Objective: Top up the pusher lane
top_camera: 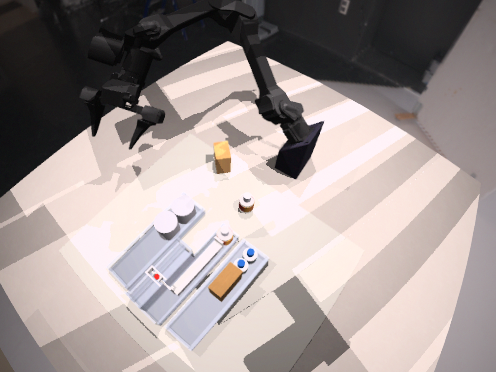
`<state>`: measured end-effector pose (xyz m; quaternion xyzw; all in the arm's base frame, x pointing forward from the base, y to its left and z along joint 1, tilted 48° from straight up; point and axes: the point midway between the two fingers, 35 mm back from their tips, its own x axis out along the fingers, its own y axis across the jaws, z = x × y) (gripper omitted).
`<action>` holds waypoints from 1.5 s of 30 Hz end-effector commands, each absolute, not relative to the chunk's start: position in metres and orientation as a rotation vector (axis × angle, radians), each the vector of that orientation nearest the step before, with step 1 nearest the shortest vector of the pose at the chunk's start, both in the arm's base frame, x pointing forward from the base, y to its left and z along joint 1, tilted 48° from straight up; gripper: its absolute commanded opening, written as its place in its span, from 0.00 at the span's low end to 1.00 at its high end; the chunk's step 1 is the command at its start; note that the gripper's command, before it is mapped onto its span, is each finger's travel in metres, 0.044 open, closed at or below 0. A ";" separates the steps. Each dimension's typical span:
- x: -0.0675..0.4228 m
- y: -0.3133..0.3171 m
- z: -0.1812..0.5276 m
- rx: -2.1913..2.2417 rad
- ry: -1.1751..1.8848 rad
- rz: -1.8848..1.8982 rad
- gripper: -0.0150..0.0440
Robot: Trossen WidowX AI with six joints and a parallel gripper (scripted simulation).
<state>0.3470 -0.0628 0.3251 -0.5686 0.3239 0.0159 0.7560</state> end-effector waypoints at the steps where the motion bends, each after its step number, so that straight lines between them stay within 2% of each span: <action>1: 0.350 -0.039 0.254 -1.023 0.885 0.068 1.00; 11: 0.328 -0.002 0.156 -0.761 1.165 -0.020 1.00; 24: 0.261 0.022 0.067 -0.630 1.397 -0.368 1.00; 31: 0.221 0.021 0.042 -0.654 1.383 -0.610 1.00; 45: 0.219 0.019 0.039 -0.656 1.379 -0.622 1.00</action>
